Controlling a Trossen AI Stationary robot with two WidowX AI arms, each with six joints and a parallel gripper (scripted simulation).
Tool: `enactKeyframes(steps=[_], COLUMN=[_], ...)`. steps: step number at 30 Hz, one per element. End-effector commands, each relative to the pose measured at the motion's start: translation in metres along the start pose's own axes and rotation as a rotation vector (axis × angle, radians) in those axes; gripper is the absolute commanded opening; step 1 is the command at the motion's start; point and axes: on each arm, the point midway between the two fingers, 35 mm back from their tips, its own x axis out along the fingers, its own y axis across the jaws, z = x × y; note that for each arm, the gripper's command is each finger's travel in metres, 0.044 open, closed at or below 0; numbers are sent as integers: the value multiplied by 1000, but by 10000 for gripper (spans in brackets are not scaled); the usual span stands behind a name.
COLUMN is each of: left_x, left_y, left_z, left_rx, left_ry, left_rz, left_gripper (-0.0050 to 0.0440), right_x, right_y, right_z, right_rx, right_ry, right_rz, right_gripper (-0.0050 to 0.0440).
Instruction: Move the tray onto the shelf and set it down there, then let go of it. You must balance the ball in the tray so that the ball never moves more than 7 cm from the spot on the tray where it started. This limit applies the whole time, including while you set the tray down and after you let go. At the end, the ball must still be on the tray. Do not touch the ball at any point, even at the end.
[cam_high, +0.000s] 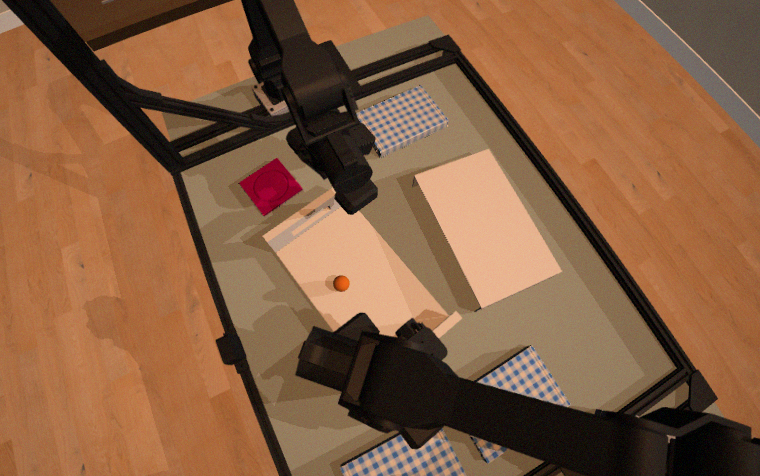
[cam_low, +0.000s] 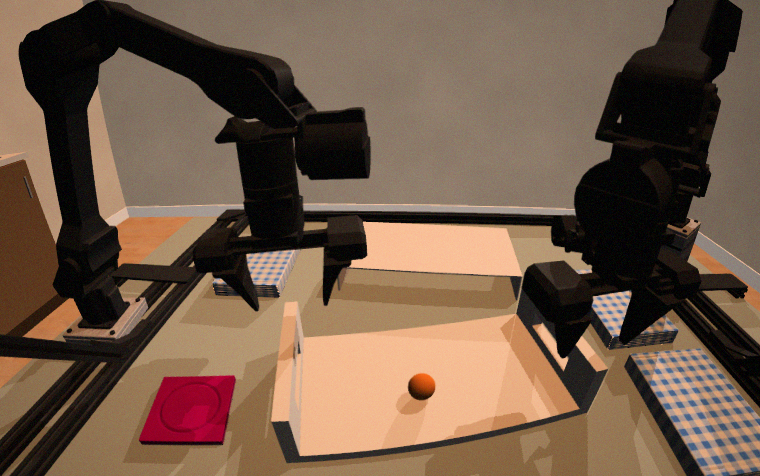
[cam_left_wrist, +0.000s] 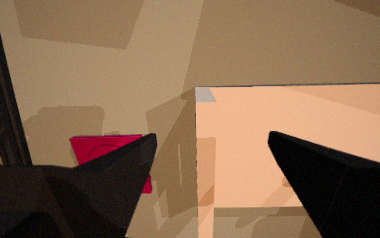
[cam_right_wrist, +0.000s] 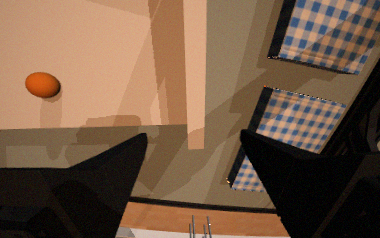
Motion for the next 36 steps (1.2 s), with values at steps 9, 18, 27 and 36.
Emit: enactKeyframes(steps=[9, 18, 27, 36], left_x=[22, 35, 48, 51], left_y=[2, 2, 3, 3], left_z=[0, 0, 0, 0], left_rx=[6, 6, 6, 6], left_ry=[-1, -1, -1, -1], left_rz=[15, 15, 15, 15], left_gripper=[400, 400, 400, 376], right_x=[23, 36, 50, 52], right_y=[-1, -2, -2, -2], right_z=[1, 1, 2, 2], right_rx=[-1, -2, -3, -3], right_ry=[-8, -9, -9, -9], right_rz=[-14, -14, -15, -15], right_gripper=[400, 400, 400, 376])
